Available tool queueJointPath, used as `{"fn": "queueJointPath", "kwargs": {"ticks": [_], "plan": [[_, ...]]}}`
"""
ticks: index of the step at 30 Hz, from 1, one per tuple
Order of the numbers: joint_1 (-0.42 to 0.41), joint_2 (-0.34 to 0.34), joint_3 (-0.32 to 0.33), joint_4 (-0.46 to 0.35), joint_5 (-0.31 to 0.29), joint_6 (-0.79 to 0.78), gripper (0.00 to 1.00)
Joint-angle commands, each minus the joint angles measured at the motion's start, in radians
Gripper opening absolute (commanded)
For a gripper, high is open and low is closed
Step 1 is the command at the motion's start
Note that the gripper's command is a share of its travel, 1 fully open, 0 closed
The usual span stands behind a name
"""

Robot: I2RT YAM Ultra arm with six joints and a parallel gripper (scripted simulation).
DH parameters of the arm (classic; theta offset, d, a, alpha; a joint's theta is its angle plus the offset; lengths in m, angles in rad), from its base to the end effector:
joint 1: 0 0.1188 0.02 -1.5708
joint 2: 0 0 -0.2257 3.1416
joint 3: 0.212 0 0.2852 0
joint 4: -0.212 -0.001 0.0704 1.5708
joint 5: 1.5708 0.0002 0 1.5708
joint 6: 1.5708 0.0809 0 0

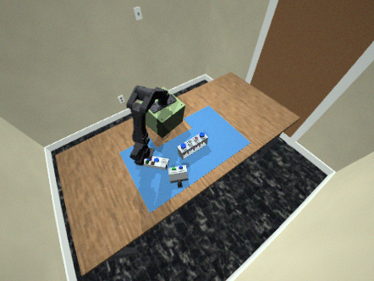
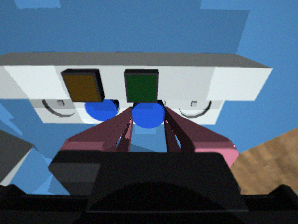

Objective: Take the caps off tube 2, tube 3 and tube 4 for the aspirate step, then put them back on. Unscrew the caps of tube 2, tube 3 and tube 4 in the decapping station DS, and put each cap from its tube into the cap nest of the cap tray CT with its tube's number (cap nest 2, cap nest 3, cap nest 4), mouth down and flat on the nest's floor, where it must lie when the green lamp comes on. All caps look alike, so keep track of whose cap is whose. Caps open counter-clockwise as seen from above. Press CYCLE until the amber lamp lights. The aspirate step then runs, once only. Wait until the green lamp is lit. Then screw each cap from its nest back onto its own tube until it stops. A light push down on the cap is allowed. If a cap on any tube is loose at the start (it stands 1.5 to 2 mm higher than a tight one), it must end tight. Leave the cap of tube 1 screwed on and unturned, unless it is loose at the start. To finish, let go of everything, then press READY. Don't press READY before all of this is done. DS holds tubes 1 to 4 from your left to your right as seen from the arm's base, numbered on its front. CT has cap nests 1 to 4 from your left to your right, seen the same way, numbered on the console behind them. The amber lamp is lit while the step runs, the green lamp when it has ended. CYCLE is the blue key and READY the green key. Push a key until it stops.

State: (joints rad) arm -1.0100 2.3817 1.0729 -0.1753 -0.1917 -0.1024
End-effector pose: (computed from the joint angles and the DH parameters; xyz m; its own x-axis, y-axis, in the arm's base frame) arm 0.1876 -0.2678 -0.1288 -0.6112 0.7844 -0.1055 0.7641 0.6195 0.1800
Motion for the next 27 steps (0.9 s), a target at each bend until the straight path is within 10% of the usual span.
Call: {"fn": "queueJointPath", "kwargs": {"ticks": [1, 27], "plan": [[-0.008, -0.007, 0.001, 0.007, 0.0, -0.001, 0.0], [-0.004, 0.016, 0.004, 0.029, 0.0, 0.003, 0.0]]}}
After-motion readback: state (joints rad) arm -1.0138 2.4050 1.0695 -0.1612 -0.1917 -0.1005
